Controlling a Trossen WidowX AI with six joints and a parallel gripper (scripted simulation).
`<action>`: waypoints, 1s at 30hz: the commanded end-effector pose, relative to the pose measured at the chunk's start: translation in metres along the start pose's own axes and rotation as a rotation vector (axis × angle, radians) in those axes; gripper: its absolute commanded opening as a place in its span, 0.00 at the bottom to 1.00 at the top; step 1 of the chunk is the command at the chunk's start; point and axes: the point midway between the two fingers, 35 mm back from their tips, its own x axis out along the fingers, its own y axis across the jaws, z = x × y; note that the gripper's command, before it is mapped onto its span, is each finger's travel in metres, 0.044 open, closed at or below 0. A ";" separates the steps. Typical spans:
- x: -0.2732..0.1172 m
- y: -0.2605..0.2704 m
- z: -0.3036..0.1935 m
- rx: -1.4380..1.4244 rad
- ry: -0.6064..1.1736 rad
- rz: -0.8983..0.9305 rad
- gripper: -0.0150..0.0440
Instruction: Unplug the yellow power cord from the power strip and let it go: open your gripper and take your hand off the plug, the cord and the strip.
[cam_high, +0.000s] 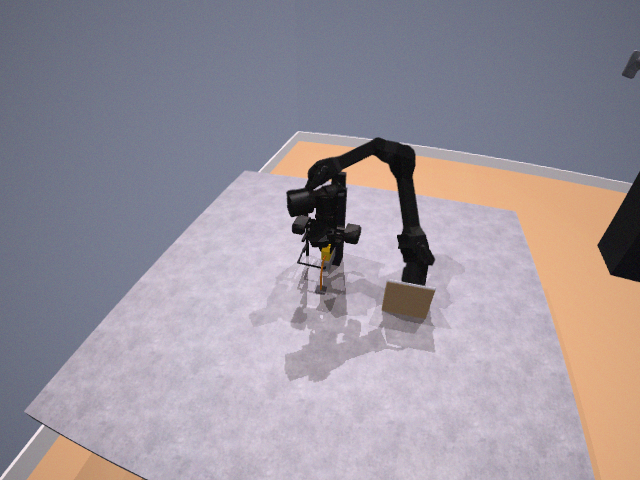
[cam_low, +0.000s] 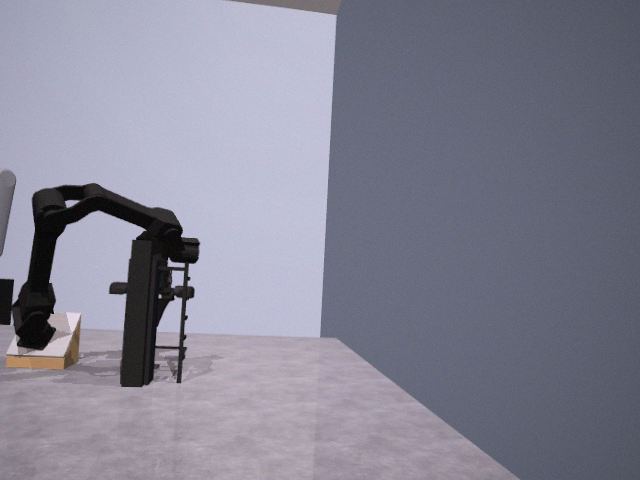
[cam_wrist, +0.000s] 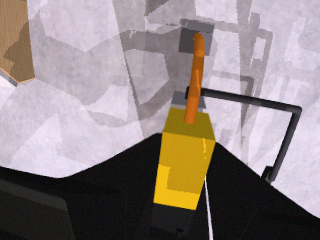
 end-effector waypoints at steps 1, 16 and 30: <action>-0.002 -0.001 0.016 -0.005 -0.019 -0.003 0.25; -0.005 0.000 0.040 -0.006 -0.021 -0.005 0.25; -0.005 0.000 0.039 -0.005 -0.018 -0.008 0.70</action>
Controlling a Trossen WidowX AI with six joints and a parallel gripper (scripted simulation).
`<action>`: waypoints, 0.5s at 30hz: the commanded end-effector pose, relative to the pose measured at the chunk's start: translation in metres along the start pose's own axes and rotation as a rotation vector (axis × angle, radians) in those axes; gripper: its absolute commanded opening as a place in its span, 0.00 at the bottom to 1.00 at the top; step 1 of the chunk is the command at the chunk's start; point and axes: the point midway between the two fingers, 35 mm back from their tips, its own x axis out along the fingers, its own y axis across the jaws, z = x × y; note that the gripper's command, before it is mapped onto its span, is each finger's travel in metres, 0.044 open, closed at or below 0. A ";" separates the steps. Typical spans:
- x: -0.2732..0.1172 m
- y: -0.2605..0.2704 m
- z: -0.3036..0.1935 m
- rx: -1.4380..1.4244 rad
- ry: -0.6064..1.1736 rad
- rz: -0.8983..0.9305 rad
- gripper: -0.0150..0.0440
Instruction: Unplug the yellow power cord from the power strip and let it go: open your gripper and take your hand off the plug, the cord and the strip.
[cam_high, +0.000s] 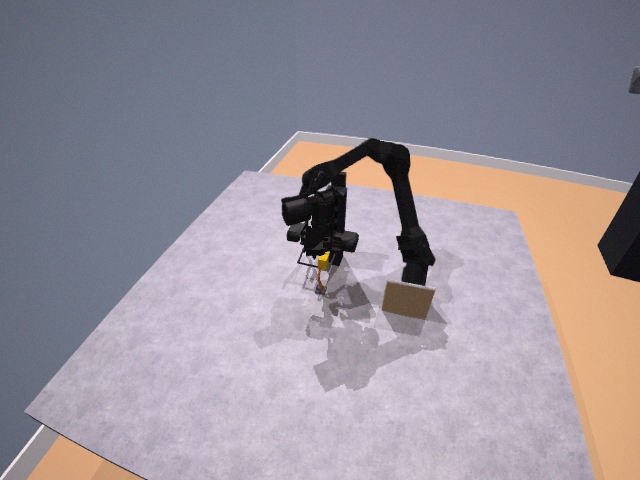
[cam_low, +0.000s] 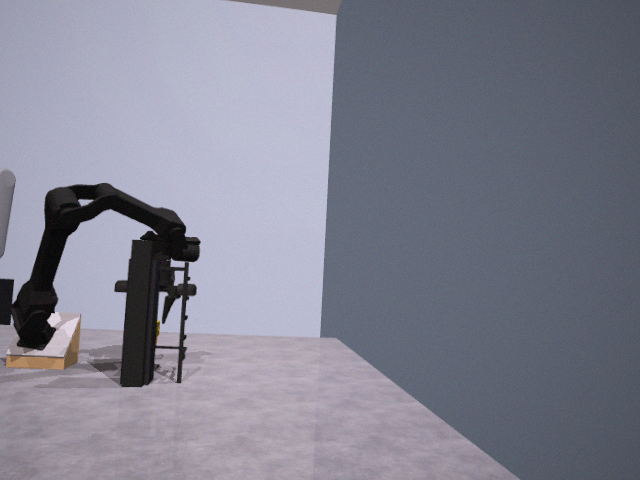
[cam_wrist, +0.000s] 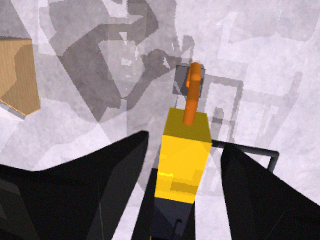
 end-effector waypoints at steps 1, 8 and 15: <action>-0.001 0.000 -0.001 -0.002 0.002 -0.004 0.74; -0.008 -0.002 0.029 -0.002 -0.001 -0.004 1.00; -0.013 0.000 0.059 -0.001 -0.001 -0.004 1.00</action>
